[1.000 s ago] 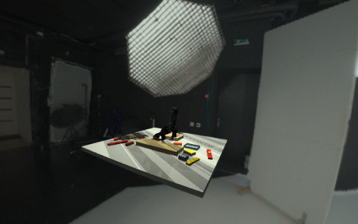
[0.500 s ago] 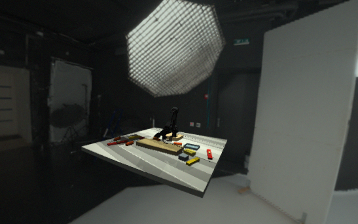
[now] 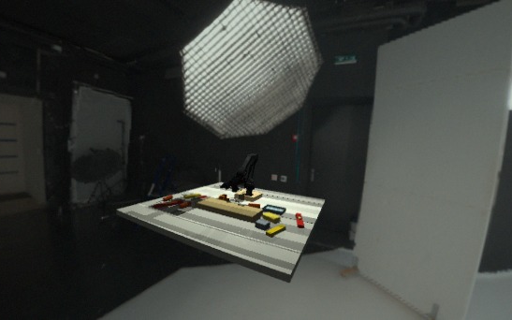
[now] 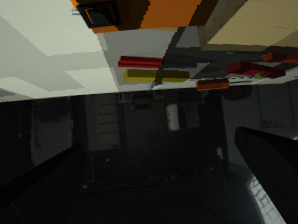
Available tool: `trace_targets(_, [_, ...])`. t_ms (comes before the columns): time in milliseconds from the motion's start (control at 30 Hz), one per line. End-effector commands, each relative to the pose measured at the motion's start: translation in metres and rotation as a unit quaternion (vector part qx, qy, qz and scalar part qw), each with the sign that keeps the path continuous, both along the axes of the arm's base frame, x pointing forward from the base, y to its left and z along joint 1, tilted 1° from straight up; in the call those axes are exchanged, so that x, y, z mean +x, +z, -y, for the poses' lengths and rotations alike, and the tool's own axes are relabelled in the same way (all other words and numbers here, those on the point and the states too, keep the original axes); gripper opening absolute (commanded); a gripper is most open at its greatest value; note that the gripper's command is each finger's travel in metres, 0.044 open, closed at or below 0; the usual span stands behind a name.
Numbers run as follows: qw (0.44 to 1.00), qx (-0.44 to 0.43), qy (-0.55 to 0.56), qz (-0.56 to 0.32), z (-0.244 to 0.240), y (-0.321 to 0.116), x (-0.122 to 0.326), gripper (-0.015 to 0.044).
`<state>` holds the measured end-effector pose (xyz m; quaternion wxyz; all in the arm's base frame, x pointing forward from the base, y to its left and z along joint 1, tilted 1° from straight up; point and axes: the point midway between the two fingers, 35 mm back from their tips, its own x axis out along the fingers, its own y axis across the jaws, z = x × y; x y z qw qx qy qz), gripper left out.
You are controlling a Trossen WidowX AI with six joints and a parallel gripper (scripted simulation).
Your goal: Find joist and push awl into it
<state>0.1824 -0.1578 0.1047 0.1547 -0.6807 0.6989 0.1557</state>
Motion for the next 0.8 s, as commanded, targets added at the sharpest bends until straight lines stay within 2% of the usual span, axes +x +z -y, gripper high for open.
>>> trace_targets(0, [1.0,0.001,0.001,-0.002,0.0,0.01,-0.002,0.044])
trace_targets(133, [0.999,0.028,-0.02,0.021,0.002,-0.004,-0.002,0.044])
trace_targets(233, [0.987,0.107,-0.087,0.089,0.007,-0.021,-0.005,0.044])
trace_targets(333, [0.943,0.205,-0.19,0.181,0.012,-0.039,-0.009,0.044])
trace_targets(500, [0.808,0.335,-0.36,0.324,0.016,-0.053,-0.009,0.044])
trace_targets(700, [0.568,0.437,-0.525,0.459,0.026,-0.043,-0.001,0.044])
trace_targets(767, [0.538,0.445,-0.54,0.47,0.028,-0.04,0.0,0.044])
